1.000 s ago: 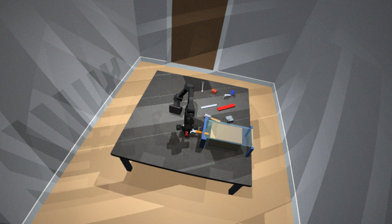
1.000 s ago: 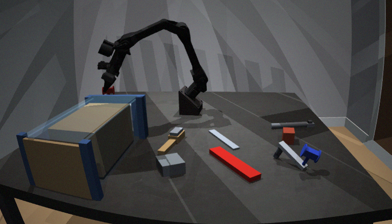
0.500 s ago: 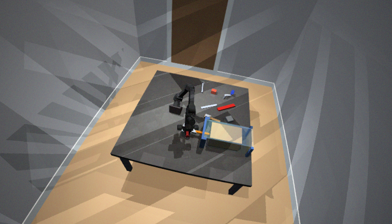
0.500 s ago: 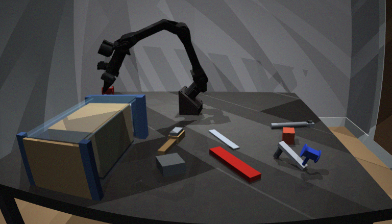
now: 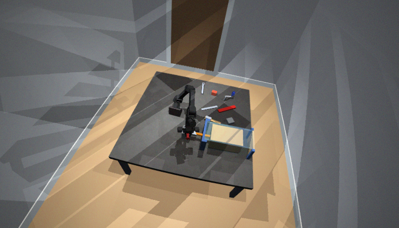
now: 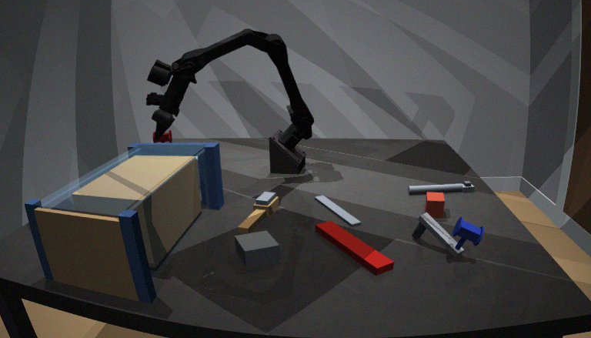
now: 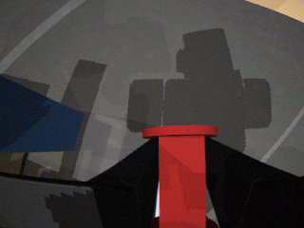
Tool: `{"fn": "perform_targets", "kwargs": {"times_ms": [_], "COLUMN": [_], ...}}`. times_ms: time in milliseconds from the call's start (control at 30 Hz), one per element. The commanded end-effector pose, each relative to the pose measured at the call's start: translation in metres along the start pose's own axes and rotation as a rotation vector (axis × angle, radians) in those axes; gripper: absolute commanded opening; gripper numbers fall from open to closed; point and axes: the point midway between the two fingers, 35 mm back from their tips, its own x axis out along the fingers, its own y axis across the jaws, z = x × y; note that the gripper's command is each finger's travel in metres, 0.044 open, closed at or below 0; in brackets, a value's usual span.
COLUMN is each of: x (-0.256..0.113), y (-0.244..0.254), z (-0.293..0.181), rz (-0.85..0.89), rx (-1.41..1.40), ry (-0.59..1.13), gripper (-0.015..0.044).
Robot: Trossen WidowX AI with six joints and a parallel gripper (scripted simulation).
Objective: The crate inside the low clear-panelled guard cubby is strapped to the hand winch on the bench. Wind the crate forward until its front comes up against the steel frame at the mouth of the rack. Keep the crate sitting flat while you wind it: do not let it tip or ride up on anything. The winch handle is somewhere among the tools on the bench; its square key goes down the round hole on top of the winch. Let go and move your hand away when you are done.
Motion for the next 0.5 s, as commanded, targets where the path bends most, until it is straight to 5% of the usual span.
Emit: {"fn": "perform_targets", "kwargs": {"times_ms": [0,467], "x": [0.0073,0.0070], "y": [0.0317,0.0337], "z": [-0.0121,-0.0126], "rz": [0.052,0.052], "rx": [-0.040,-0.040], "ry": [0.039,0.039], "gripper": [0.0000,0.0000]}}
